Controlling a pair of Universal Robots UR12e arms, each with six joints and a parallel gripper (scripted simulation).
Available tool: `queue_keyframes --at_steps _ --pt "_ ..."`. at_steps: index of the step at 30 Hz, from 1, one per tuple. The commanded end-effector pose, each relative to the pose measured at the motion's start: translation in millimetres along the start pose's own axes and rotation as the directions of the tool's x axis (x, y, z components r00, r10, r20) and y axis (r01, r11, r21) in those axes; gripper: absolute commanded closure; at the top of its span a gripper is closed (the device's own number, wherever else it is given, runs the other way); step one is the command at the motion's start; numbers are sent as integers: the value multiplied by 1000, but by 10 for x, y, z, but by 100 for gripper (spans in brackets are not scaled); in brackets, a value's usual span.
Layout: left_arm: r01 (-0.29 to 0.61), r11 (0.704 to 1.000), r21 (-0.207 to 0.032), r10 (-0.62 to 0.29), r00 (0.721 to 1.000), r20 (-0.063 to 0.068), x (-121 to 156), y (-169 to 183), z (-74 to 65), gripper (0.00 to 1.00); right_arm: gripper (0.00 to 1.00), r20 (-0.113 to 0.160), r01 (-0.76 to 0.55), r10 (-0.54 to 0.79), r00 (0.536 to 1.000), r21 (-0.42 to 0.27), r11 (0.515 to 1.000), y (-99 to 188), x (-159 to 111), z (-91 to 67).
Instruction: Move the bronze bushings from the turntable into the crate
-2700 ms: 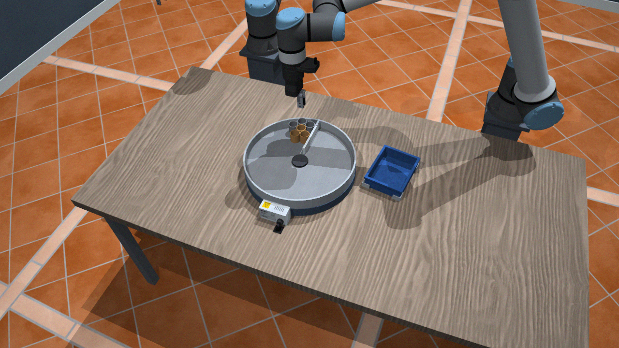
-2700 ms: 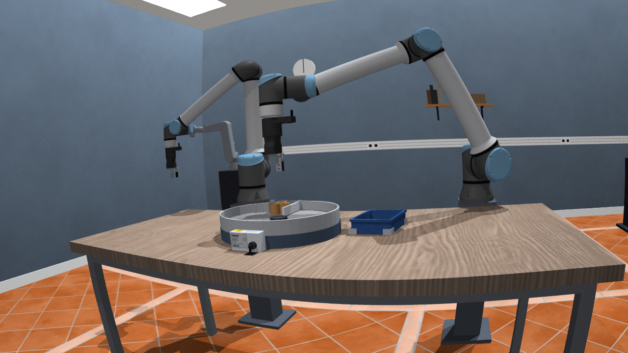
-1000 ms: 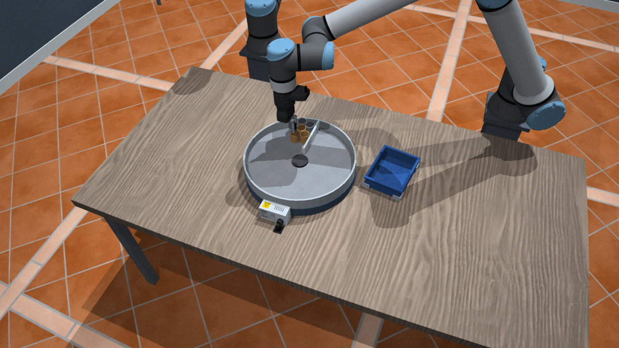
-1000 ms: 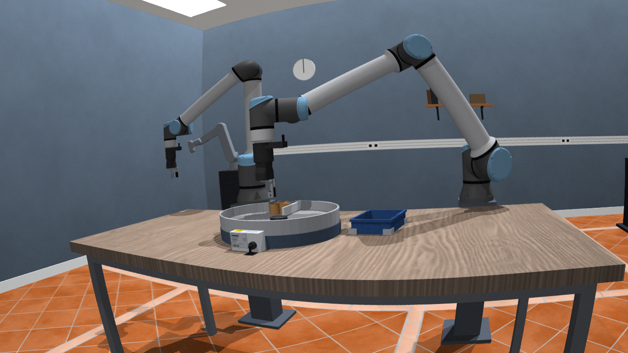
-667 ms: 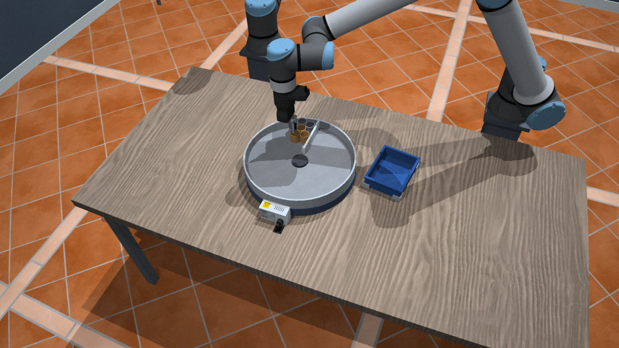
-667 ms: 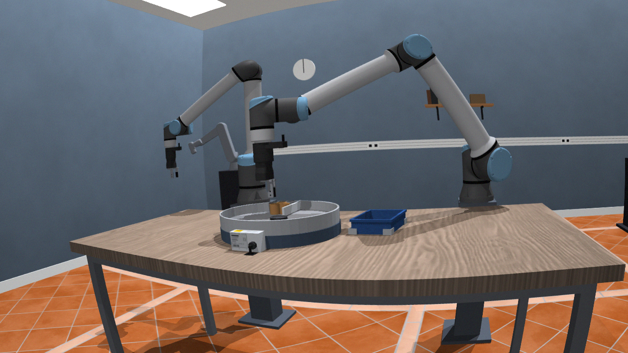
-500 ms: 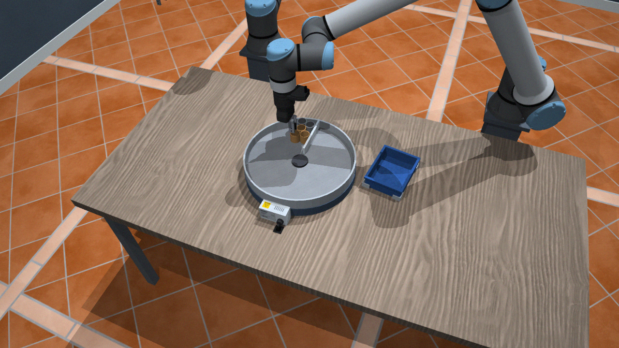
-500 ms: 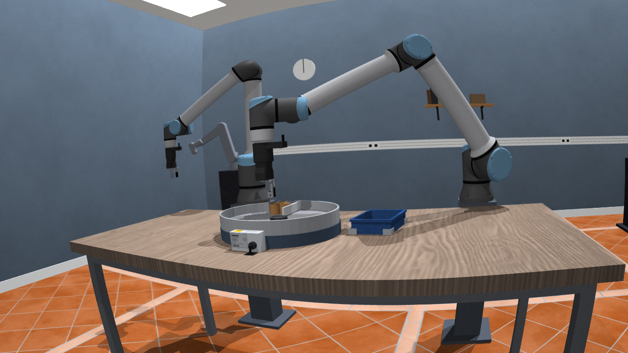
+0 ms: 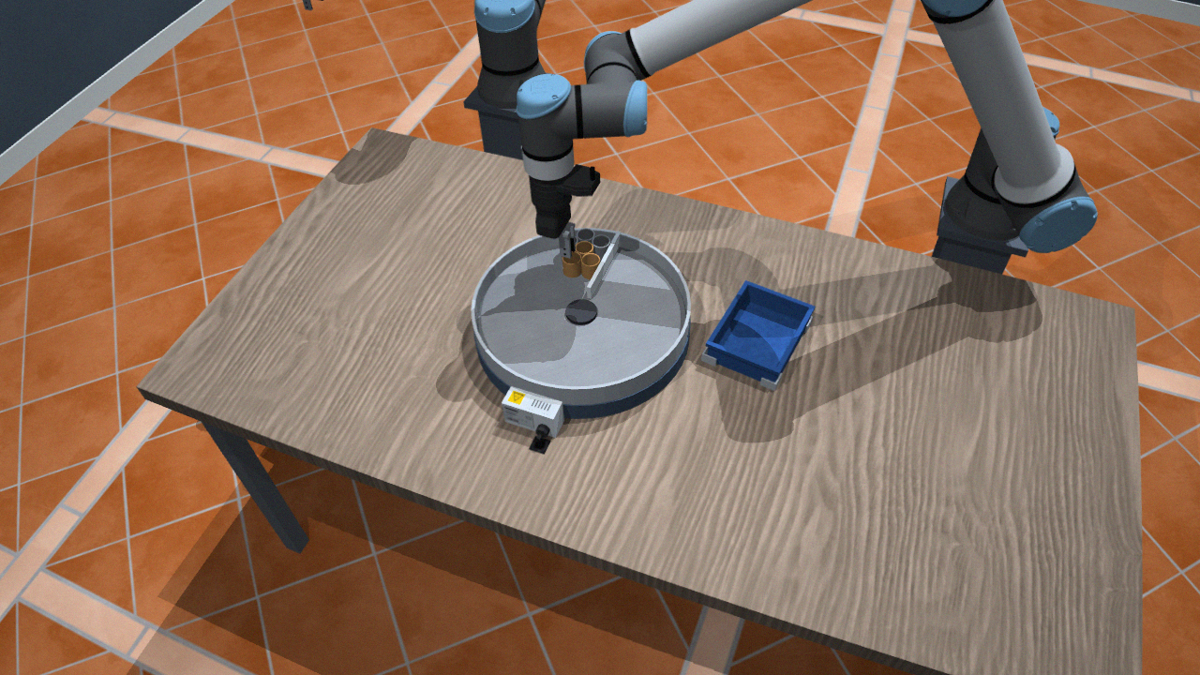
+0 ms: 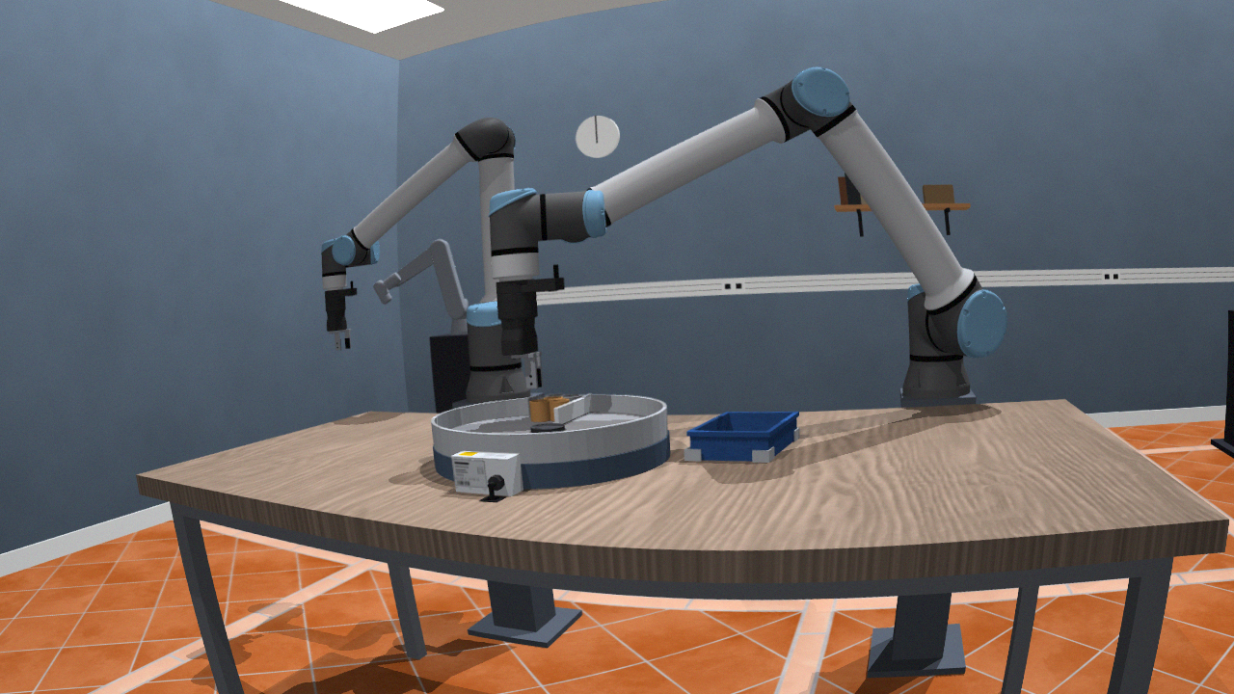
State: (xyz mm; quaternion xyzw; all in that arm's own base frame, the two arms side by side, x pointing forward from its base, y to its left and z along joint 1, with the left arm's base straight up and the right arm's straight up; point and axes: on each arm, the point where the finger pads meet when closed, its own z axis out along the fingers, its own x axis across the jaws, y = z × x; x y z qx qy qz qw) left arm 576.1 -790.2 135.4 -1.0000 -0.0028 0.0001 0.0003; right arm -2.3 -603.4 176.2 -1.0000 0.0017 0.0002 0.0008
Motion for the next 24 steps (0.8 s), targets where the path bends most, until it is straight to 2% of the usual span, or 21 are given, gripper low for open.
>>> queue_keyframes --at_steps 1,21,24 --pt "0 1000 -2 0 1000 -1 3 8 -18 64 0 0 0 0 1000 -2 1000 7 2 -9" --pt "0 1000 -2 0 1000 -1 3 8 -1 64 0 0 0 0 1000 -2 1000 7 2 -9" --pt "0 1000 -2 0 1000 -1 3 8 119 64 0 0 0 0 1000 -2 1000 7 2 -9"
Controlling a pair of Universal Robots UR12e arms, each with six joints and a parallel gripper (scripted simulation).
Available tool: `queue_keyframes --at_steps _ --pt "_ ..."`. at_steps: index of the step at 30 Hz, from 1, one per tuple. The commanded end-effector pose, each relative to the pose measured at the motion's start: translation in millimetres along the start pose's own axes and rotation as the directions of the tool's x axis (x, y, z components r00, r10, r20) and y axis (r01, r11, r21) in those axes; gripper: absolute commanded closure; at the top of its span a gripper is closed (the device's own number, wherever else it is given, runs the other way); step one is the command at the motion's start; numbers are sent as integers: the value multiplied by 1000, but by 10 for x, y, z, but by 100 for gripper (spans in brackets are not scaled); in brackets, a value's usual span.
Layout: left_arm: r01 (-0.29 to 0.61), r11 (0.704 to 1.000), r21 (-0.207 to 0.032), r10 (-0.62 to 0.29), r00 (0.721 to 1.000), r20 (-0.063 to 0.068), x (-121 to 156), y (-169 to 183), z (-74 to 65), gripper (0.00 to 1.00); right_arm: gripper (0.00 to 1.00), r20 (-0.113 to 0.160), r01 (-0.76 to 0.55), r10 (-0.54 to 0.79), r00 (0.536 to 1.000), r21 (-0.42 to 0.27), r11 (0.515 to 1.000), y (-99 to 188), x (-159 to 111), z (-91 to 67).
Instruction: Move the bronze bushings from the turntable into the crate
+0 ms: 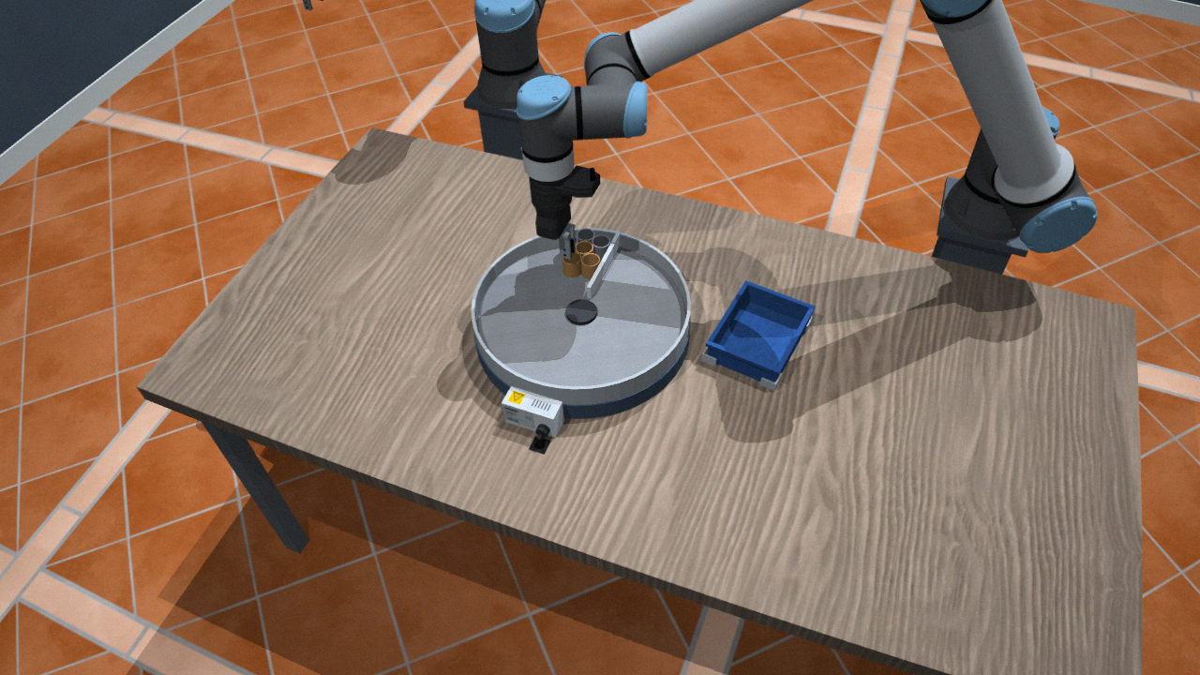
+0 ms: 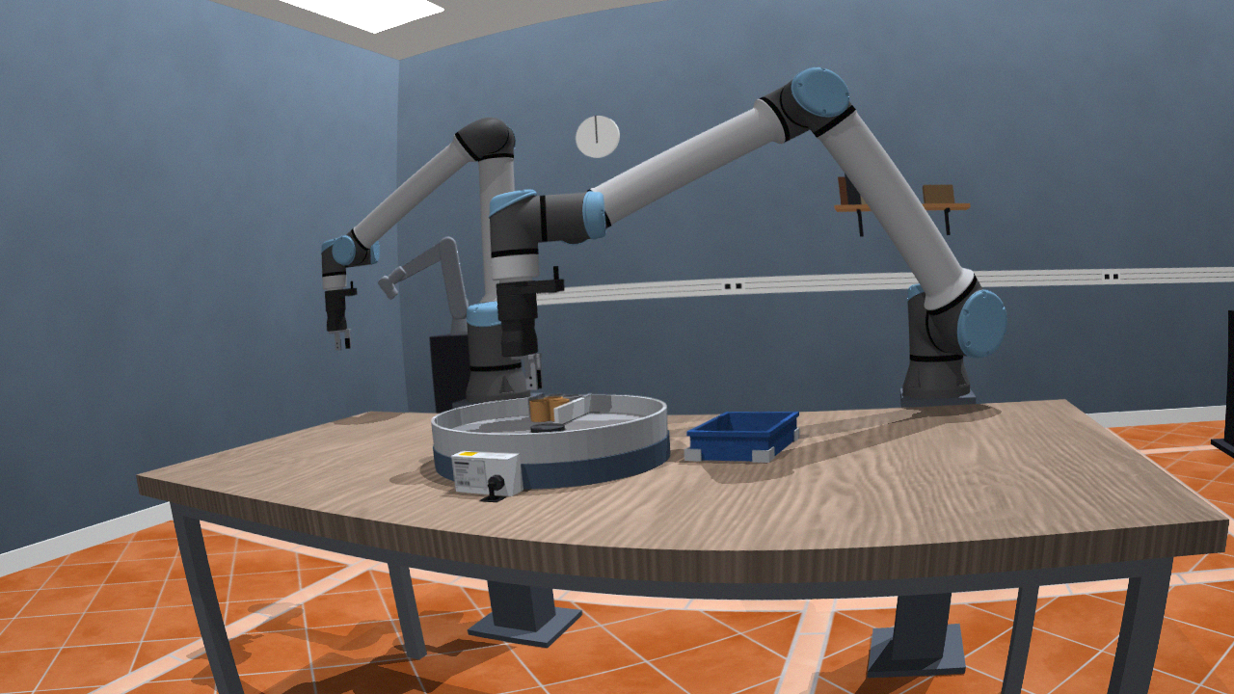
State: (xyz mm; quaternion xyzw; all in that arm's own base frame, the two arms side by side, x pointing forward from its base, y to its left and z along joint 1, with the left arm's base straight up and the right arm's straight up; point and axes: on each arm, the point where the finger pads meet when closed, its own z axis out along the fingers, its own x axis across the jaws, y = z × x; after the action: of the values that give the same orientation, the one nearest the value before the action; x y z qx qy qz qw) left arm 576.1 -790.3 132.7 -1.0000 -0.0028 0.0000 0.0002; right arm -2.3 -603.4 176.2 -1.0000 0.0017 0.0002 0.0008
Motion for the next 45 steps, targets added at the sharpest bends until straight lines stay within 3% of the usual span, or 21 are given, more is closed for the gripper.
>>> queue_keyframes --at_steps 1,4,45 --pt "0 1000 -2 0 1000 -1 3 6 135 64 0 0 0 0 1000 -2 1000 7 2 -9" --pt "0 1000 -2 0 1000 -1 3 6 183 64 0 0 0 0 1000 -2 1000 7 2 -9" --pt "0 1000 -2 0 1000 -1 3 6 216 64 0 0 0 0 1000 -2 1000 7 2 -9"
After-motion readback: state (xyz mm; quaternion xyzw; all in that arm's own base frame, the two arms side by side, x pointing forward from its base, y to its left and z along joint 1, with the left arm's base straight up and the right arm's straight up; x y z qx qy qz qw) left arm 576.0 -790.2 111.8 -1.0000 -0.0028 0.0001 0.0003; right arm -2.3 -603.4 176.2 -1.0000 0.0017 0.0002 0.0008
